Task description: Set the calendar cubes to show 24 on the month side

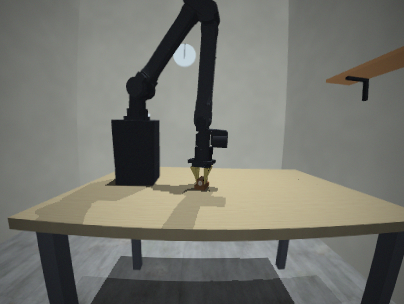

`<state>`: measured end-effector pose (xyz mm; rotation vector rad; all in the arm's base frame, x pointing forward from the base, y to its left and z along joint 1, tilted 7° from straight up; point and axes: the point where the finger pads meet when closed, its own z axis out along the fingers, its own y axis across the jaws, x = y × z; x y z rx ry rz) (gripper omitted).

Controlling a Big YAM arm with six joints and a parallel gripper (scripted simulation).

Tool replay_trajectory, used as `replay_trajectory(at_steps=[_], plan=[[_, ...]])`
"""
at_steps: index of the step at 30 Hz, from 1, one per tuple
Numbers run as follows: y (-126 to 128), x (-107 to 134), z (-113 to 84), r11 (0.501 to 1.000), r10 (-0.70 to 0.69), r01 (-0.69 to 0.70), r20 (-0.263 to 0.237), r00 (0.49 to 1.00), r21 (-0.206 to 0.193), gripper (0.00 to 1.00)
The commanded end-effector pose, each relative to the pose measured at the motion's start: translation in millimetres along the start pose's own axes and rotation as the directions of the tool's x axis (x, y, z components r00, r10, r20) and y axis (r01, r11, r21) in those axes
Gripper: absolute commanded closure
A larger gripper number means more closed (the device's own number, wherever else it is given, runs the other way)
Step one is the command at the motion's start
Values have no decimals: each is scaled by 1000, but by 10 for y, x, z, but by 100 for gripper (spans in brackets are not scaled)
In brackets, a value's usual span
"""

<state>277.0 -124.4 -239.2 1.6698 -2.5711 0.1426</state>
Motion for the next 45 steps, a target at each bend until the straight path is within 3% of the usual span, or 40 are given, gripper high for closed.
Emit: replay_trajectory(at_steps=[1,21,36,45], plan=[[-92,11,-11,1000,-7,7,5,1000,24,75],[-92,11,-11,1000,-7,7,5,1000,24,75],[-92,11,-11,1000,-7,7,5,1000,24,56],[-92,11,-11,1000,-7,7,5,1000,24,56]])
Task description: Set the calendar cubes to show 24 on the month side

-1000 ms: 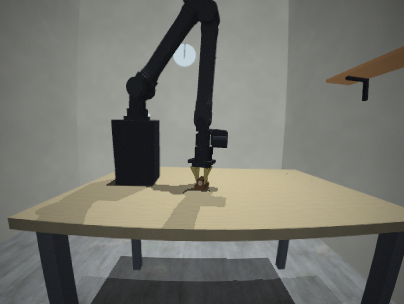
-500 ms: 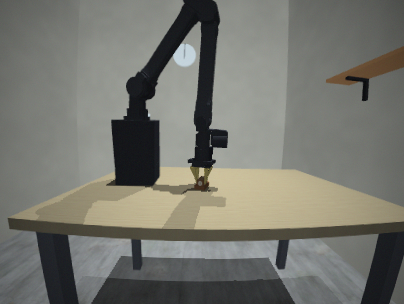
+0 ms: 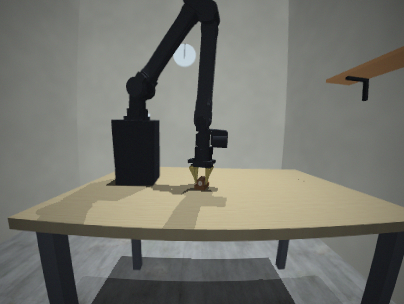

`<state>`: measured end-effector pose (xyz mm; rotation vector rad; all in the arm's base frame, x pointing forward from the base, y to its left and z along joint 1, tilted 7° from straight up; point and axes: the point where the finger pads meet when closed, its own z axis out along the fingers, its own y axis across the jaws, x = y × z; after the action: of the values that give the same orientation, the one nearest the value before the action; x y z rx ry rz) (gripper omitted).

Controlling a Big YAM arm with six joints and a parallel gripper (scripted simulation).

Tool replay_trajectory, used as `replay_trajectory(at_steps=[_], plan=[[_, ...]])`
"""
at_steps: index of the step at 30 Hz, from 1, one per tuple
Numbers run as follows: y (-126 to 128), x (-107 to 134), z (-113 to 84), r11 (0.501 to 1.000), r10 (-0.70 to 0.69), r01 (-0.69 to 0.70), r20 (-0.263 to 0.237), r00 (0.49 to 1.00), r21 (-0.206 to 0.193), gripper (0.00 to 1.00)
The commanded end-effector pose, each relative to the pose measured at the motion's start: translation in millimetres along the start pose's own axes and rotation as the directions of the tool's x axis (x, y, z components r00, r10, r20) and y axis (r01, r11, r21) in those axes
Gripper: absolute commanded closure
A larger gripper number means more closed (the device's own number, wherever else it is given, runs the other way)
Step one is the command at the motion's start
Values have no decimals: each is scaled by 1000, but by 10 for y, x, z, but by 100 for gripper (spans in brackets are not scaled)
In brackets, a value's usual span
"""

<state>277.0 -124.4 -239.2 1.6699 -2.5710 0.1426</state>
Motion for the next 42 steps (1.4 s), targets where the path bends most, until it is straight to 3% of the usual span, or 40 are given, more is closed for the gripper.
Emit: replay_trajectory(at_steps=[1,14,26,31,32,35,36,42], plan=[[-92,11,-11,1000,-7,7,5,1000,24,56],[-47,-38,-316,1000,-6,6,6,1000,15,56],[-38,-25,-891,1000,-2,2,5,1000,16,56],[-38,-20,-949,1000,0,0,5,1000,16,56],[62,-25,-868,1000,-6,6,2,1000,-18,56],[8,-24,-924,1000,-3,3,3,1000,0,56],[-25,-21,-954,1000,-1,1,4,1000,11,0],[-71,-24,-955,1000,1,-1,6,1000,22,0]])
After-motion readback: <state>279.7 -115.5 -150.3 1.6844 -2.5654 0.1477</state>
